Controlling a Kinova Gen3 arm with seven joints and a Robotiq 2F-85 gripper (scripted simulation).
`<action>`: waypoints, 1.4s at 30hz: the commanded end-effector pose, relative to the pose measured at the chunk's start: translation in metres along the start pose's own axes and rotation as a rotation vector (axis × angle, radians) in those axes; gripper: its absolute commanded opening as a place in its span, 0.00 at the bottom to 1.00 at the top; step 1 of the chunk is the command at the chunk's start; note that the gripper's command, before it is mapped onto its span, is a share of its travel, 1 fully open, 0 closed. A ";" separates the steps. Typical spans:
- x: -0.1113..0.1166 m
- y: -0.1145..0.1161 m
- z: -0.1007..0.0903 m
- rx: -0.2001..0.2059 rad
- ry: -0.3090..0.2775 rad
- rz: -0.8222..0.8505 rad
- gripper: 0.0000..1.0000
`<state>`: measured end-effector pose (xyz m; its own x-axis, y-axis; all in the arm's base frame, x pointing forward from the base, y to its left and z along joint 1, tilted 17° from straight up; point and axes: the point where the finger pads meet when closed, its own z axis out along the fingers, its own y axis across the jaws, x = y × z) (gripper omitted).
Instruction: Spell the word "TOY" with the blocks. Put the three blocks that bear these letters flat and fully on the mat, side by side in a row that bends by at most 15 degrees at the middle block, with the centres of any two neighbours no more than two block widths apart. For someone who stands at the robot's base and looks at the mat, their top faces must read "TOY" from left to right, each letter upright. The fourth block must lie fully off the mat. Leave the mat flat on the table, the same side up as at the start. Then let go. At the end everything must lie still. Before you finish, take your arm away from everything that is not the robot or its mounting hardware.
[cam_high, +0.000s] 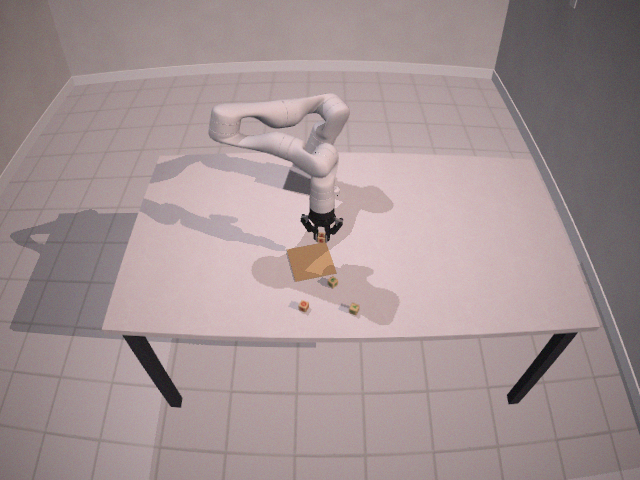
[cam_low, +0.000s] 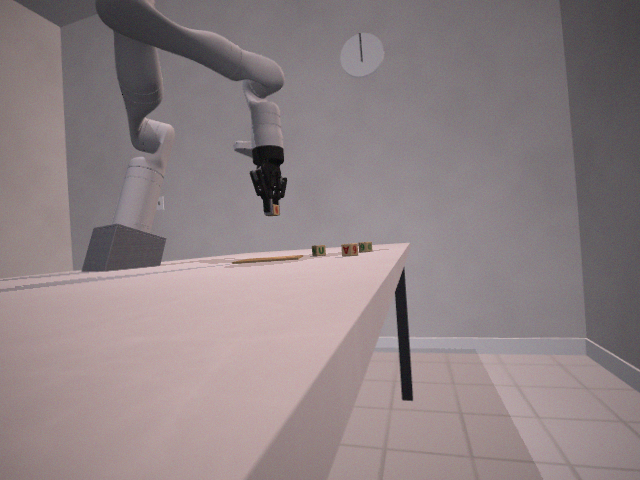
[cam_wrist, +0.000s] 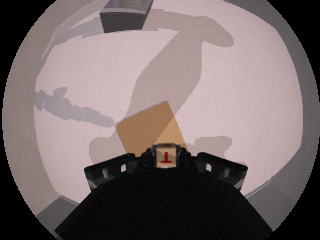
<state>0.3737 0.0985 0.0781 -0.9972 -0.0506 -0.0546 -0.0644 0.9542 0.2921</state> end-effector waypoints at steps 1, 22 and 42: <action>-0.001 0.003 0.000 -0.002 0.002 -0.049 0.21; -0.001 0.007 0.000 -0.002 0.002 -0.148 0.21; -0.002 0.006 0.048 -0.002 0.002 -0.148 0.21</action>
<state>0.3807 0.1129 0.0432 -0.9772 -0.1840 -0.1063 -0.2067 0.9391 0.2745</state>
